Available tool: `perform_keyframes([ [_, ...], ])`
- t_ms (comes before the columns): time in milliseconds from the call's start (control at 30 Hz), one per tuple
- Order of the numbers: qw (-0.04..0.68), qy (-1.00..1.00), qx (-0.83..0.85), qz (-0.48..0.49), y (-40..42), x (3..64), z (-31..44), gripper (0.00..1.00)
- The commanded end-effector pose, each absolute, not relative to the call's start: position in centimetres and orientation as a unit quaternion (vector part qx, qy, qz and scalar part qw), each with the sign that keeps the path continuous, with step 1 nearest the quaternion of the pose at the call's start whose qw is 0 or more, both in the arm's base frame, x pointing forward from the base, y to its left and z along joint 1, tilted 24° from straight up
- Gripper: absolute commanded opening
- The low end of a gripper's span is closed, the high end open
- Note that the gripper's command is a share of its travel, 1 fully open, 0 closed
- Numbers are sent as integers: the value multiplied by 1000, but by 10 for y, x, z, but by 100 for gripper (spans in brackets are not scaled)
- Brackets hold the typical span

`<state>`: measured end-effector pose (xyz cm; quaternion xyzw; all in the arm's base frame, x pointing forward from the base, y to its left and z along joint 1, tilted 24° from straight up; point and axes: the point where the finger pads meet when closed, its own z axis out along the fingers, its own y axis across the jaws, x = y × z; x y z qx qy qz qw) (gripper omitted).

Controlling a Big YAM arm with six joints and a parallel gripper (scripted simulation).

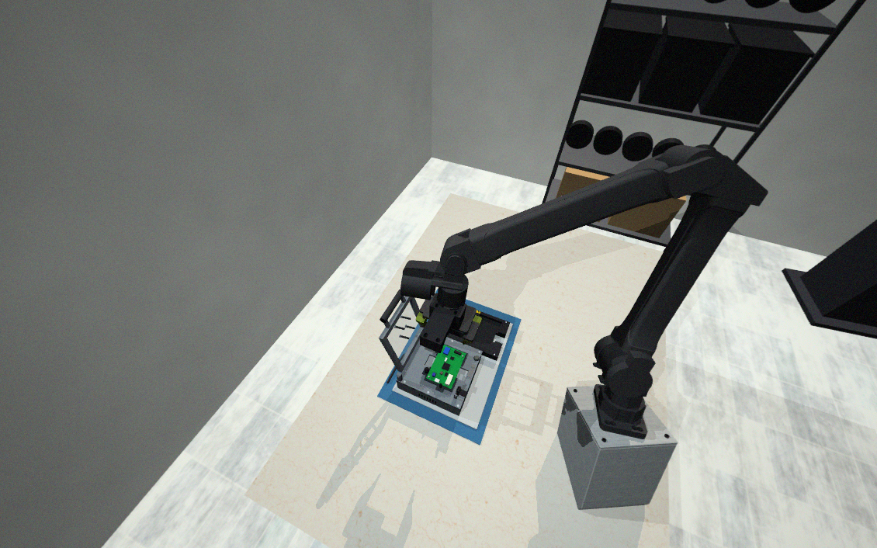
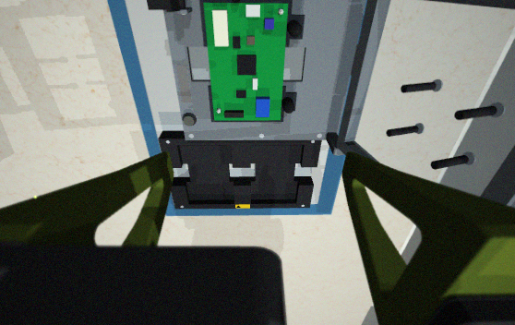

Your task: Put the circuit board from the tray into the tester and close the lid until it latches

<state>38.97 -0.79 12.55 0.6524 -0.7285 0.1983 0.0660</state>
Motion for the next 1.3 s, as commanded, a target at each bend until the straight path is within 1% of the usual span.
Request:
perform_keyframes([
  [0, 44, -735, 643, 210, 5, 400, 156, 92],
  [533, 42, -735, 643, 209, 28, 389, 211, 92],
  [733, 57, -734, 646, 201, 29, 383, 204, 92],
  [1067, 55, -734, 646, 202, 32, 388, 211, 92],
  [1100, 55, -735, 646, 202, 32, 388, 211, 48],
  [1267, 62, -734, 647, 198, 31, 383, 204, 48],
])
